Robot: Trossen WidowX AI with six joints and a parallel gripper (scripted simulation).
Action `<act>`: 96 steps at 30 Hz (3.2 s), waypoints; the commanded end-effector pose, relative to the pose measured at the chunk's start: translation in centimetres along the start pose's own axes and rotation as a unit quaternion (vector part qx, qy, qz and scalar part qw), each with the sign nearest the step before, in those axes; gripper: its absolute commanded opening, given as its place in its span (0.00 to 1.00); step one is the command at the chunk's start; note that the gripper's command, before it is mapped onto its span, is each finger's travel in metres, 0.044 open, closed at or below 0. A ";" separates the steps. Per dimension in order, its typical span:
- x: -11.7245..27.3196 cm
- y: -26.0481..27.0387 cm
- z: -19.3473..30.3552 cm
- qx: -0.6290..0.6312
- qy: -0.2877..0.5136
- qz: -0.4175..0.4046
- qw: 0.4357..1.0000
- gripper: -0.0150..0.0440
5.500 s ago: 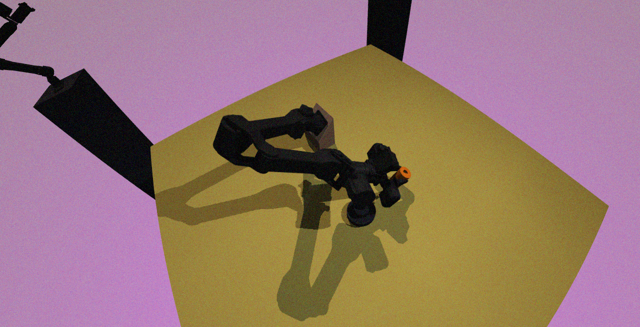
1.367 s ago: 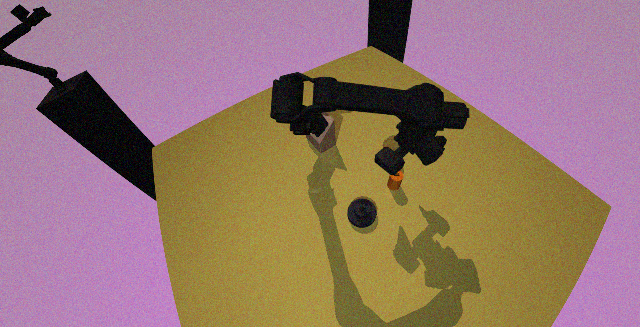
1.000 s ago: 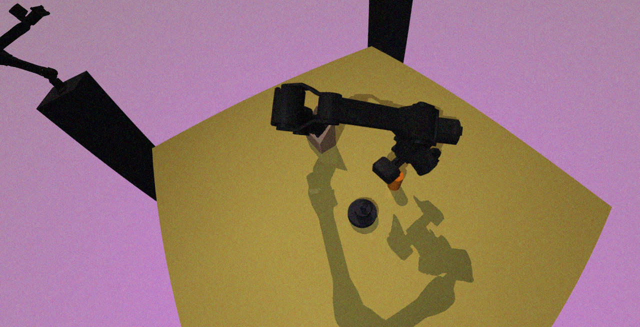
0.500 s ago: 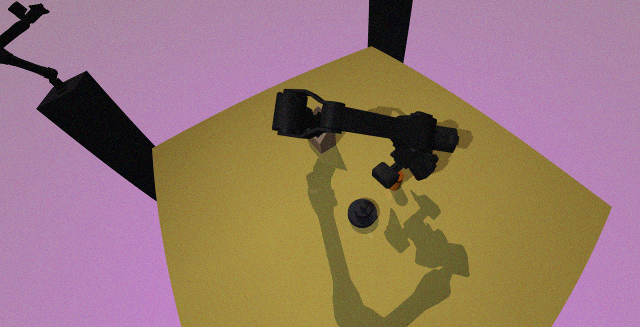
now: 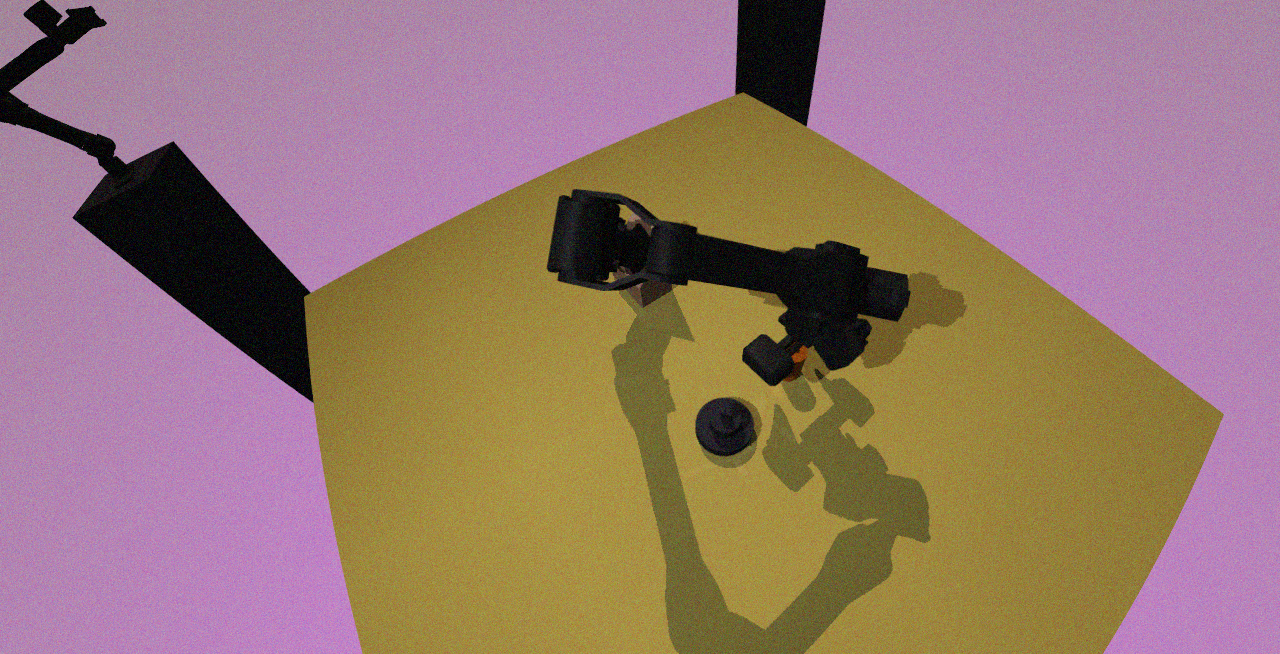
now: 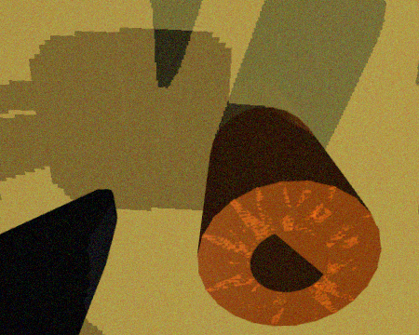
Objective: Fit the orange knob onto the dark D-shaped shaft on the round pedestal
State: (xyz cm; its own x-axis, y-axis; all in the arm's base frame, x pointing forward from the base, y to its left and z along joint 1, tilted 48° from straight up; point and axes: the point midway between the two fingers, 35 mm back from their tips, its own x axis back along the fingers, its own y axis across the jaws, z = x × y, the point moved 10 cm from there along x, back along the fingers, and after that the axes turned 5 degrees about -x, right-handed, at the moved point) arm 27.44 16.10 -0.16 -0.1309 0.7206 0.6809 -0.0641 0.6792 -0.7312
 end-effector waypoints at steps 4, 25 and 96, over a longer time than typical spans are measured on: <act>-1.2 0.0 0.1 0.003 -0.001 0.004 1.000 1.00; -2.7 -0.1 0.2 0.003 -0.002 0.006 1.000 0.56; 7.7 -10.3 -1.9 0.006 -0.003 -0.001 1.000 0.25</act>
State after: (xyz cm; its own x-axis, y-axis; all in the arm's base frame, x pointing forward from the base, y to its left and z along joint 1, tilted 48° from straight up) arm 28.92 15.58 12.07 -0.1258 0.7189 0.6836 -0.0757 0.6801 -0.7292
